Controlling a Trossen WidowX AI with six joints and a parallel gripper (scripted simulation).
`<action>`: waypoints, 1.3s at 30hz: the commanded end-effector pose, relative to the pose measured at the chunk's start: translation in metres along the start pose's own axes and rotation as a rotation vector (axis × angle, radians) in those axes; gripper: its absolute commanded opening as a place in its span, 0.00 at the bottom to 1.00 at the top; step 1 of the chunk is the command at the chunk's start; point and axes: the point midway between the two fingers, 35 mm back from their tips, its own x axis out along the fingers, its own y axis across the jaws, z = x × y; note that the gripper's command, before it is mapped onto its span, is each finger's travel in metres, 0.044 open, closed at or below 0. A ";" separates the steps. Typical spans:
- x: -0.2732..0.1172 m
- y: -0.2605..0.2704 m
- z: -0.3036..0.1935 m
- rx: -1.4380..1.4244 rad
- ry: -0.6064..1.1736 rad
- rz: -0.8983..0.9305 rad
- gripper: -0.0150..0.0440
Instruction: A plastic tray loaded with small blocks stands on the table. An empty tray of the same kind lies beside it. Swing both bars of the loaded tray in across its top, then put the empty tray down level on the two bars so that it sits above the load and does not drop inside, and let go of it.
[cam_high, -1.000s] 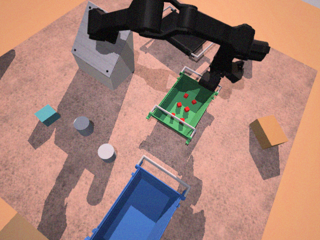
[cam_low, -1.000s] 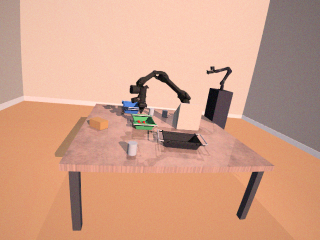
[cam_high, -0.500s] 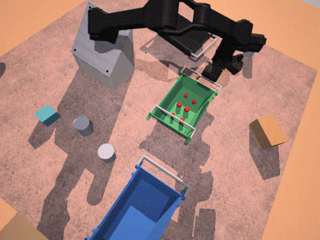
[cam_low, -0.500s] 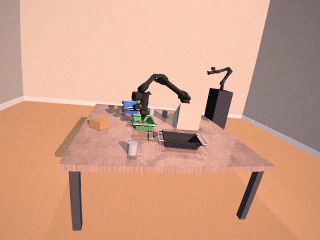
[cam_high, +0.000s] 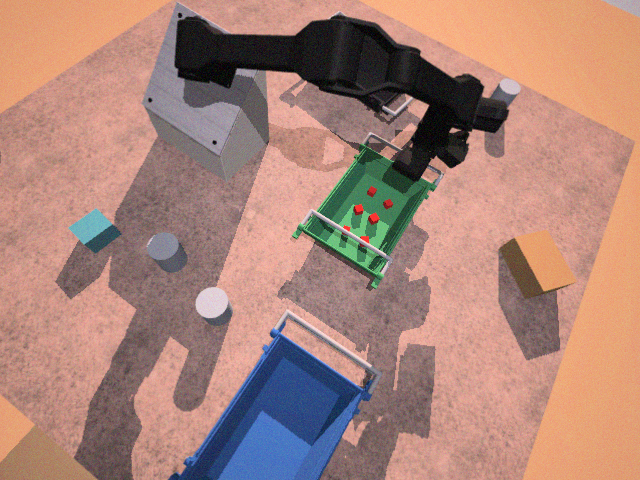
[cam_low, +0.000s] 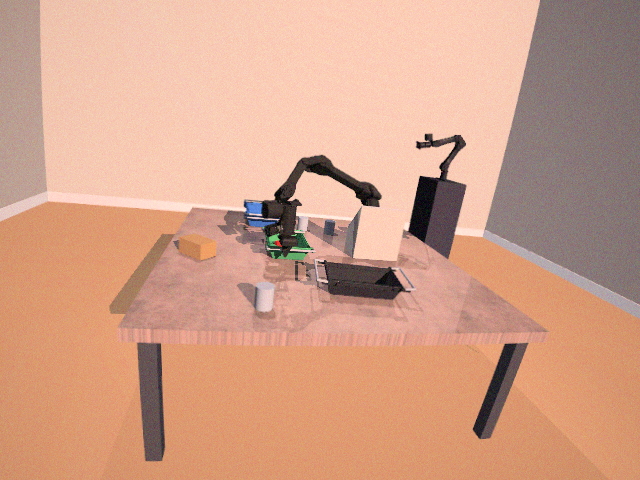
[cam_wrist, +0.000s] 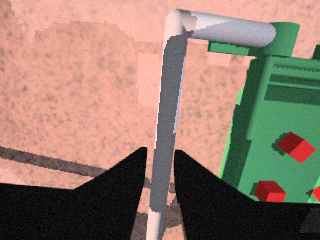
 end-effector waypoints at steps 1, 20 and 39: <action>-0.010 -0.004 0.004 -0.001 -0.015 0.001 0.40; -0.030 -0.057 0.003 -0.002 -0.014 -0.001 0.40; -0.052 -0.069 0.003 -0.010 -0.014 -0.004 0.40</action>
